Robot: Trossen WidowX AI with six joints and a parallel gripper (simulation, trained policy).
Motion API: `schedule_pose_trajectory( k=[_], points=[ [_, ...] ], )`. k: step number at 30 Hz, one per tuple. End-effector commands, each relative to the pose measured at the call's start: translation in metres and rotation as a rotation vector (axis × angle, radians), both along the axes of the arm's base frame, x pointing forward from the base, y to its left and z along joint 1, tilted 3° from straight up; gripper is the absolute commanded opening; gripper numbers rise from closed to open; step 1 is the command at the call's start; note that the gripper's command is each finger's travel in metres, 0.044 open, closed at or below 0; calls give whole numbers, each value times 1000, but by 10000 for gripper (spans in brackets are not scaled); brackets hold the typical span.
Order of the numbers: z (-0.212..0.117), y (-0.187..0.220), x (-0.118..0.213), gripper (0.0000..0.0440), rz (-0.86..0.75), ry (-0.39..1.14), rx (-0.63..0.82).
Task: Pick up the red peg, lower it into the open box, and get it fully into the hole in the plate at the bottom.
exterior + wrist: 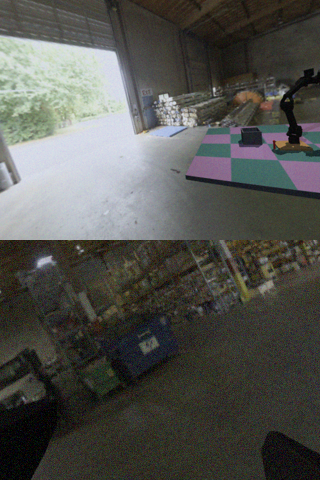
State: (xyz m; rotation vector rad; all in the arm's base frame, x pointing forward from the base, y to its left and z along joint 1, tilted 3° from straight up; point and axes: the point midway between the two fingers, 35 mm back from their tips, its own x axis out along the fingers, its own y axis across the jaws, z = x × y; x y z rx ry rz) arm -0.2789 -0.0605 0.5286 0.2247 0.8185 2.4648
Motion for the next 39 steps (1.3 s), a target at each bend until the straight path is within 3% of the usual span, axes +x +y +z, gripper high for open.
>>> schedule_pose_trajectory(
  k=[1,2,16,39],
  points=[
    [0,-2,0,425,8,1,-4],
    [-1,-6,1,440,22,1,-8],
    [4,-87,30,440,414,65,-228],
    [15,-174,134,440,1056,-14,-566]
  ],
)
